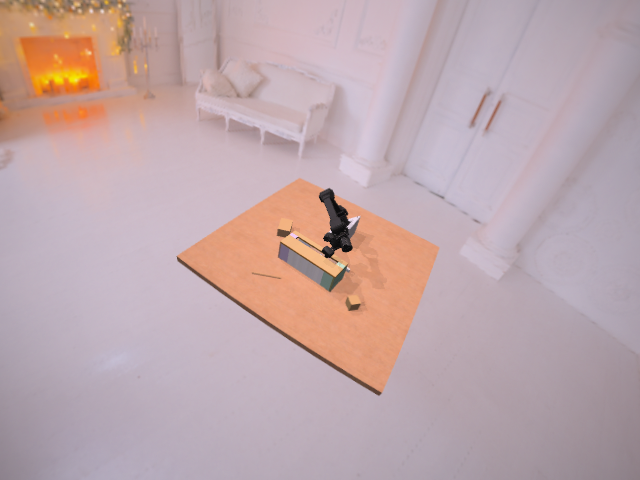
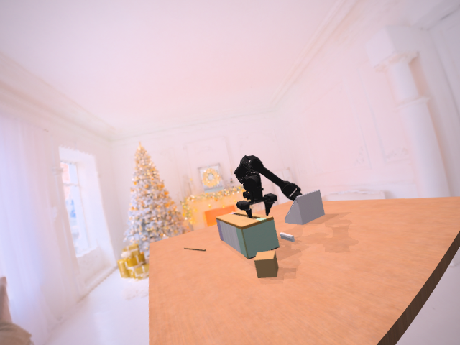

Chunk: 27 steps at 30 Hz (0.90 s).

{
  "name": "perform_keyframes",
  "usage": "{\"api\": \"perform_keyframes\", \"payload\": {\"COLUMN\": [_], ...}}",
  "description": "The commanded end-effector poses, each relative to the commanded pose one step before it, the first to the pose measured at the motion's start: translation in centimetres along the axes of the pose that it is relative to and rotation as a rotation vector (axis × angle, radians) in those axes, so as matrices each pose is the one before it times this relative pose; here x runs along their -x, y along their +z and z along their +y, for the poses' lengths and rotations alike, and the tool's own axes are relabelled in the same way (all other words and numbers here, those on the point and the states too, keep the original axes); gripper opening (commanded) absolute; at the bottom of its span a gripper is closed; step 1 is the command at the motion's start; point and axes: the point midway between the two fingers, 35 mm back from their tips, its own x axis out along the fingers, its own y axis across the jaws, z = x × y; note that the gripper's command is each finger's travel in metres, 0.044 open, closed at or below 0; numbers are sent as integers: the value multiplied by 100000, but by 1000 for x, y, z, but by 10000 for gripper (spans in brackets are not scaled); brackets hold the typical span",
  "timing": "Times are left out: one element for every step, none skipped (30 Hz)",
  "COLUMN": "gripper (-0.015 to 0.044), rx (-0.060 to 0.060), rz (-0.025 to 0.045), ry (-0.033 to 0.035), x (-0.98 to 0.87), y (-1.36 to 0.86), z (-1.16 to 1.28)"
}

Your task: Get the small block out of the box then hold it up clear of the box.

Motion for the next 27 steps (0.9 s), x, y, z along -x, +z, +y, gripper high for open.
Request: {"api": "perform_keyframes", "payload": {"gripper": [400, 400, 400, 400, 400, 400, 400, 400, 400, 400, 400, 400, 400, 400, 400, 400, 400, 400, 400, 400, 400, 400, 400, 400, 400, 400, 400], "rx": [787, -3, -3, -3, -3, -3, -4, -4, -4, -4, -3, -2, -790, 0, 0, 2, 3, 5, 5, 5, 4, 3, 3, 3, 3, 3, 3], "rz": [-556, -22, -23, -24, -25, -25, -26, -27, -28, -29, -23, -14, 528, 0, 0, -8, -13, -20, -21, -25, -19, -13, -11, -10, -10, -10, -10], "ry": [44, -5, -5, -6, -6, -6, -6, -6, -7, -7, -6, -4, -79, 0, 0, -9, -15, -22, -22, -23, -14, -7, -4, -3, -2, -2, -1], "x": [-782, -159, -159, -159, -159, -159, -159, -159, -158, -158, -126, -76, 517, 0, 0, -27, -43, -64, -64, -75, -56, -40, -36, -37, -38, -39, -39], "y": [-26, -17, -16, -16, -15, -15, -14, -14, -13, -13, -10, -6, -10, 0, 0, 86, 139, 206, 206, 250, 203, 163, 157, 166, 176, 180, 181], "z": [-126, -12, -12, -13, -14, -15, -16, -16, -17, -18, -15, -9, 140, 0, 0, 1, 1, 1, -1, -2, -1, 0, 1, 1, 2, 2, 2]}}
